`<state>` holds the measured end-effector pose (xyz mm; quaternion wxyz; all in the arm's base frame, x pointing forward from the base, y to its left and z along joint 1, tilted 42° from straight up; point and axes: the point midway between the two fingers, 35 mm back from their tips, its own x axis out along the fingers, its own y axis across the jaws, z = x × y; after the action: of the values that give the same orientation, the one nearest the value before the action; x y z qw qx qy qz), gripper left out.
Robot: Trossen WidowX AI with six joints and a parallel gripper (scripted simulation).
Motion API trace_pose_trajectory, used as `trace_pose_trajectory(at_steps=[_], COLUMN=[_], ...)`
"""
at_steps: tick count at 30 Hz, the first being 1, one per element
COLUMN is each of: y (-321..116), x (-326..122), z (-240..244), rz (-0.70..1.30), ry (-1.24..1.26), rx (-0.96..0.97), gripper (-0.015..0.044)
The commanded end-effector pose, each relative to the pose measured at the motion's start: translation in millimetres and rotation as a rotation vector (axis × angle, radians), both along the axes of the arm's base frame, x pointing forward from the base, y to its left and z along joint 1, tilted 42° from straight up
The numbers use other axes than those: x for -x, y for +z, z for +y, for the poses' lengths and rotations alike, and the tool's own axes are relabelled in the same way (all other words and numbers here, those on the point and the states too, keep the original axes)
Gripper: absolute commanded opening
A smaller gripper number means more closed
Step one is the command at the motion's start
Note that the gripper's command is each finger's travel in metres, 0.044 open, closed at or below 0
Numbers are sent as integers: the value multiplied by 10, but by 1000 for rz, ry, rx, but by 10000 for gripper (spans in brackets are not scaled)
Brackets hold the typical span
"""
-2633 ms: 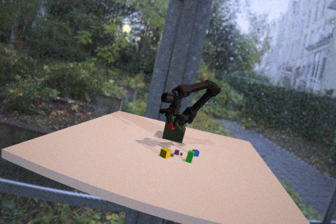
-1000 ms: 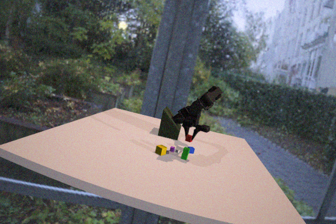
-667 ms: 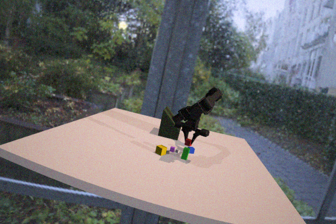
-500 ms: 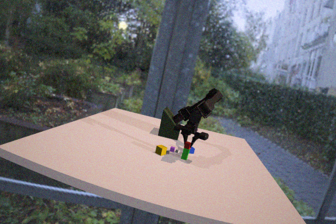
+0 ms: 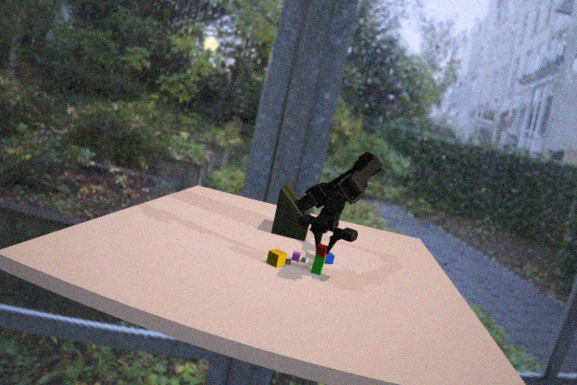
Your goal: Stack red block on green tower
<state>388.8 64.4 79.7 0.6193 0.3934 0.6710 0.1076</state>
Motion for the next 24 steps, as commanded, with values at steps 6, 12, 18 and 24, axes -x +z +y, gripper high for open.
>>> trace_pose_trajectory(at_steps=[6,12,18,24], y=[-12,-16,-9,-10], x=[4,4,4,3], z=[12,16,9,3], rz=[6,6,6,3], ry=[-5,-5,-5,-2], rx=[-5,-5,-5,-1], gripper=[0,0,0,105])
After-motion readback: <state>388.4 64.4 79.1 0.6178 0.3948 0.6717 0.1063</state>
